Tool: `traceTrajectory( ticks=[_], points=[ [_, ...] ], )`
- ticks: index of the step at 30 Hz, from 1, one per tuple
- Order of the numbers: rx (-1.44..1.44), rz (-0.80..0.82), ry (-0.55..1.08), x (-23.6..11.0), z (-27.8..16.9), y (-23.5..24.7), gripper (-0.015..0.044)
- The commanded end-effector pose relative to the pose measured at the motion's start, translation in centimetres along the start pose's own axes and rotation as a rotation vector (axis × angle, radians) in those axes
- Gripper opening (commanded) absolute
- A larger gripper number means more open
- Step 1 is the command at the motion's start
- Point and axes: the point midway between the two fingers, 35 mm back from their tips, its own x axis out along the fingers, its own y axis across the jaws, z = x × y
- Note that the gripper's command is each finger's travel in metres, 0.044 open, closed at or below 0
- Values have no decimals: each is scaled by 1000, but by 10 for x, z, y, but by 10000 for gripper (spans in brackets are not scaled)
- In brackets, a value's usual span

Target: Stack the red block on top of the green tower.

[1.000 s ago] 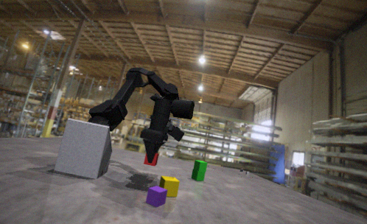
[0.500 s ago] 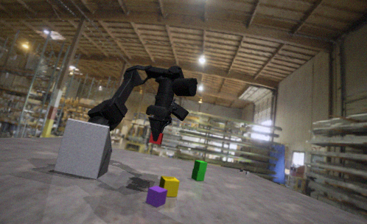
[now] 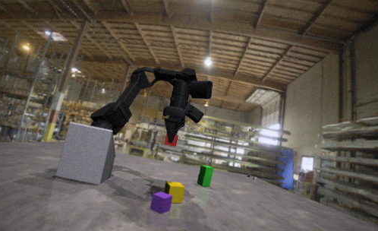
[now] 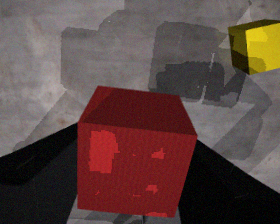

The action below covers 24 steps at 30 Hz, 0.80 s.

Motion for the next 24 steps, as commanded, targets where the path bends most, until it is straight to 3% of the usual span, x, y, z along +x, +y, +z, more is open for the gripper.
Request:
traceTrajectory(
  ticks=[1,24],
  points=[
    [7,3,-1,-3,14,6,0],
    [-45,-17,-7,-3,103,67,0]
  ],
)
